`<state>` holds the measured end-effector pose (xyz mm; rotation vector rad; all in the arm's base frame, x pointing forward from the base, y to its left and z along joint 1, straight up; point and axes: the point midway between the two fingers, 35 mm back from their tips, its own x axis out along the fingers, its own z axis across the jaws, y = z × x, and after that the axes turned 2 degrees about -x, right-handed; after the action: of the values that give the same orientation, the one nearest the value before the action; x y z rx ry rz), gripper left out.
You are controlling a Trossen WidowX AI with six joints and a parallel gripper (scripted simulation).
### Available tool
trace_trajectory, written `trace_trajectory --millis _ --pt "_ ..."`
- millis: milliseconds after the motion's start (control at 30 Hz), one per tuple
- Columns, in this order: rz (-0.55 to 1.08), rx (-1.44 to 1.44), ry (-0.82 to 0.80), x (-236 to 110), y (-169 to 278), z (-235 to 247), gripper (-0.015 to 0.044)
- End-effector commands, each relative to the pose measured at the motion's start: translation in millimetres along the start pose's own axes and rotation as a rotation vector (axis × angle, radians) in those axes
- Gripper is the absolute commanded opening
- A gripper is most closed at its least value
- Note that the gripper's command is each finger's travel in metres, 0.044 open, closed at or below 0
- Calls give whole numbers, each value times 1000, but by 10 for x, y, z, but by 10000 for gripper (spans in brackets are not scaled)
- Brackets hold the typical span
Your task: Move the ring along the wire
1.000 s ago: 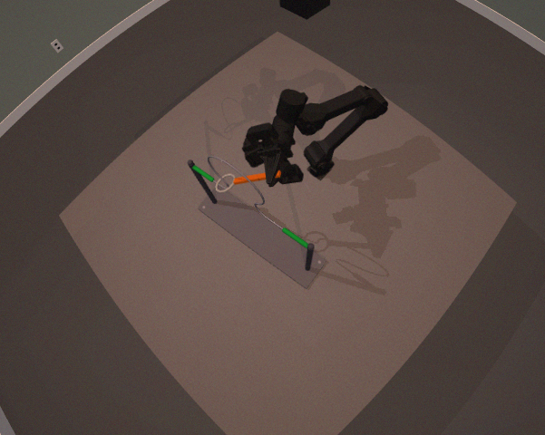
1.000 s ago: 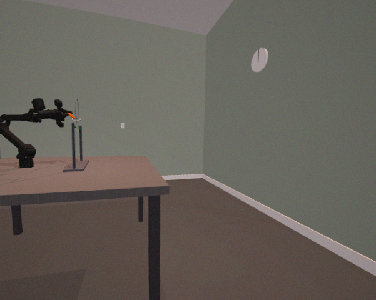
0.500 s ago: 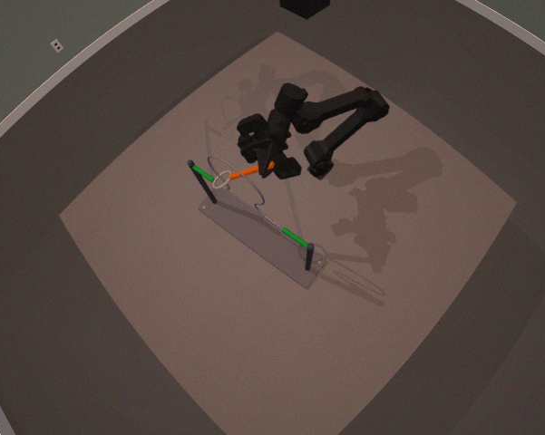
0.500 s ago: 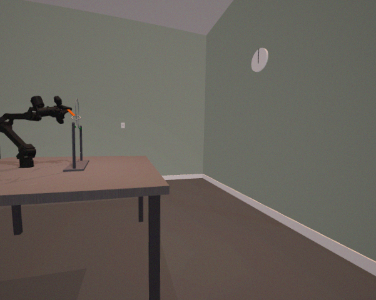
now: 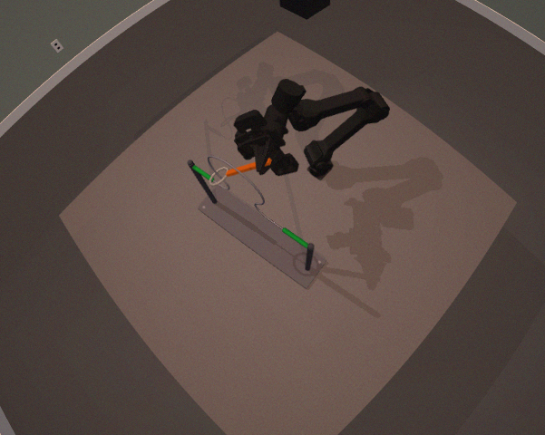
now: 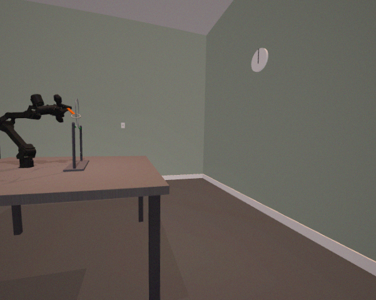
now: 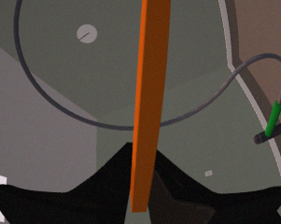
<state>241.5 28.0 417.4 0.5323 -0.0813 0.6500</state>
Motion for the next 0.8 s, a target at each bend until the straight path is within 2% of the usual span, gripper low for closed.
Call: trace_trajectory --millis 0,767 --pt "5 -42 19 2 25 26 -150" --pt "-1 -243 145 2 20 -33 -150"
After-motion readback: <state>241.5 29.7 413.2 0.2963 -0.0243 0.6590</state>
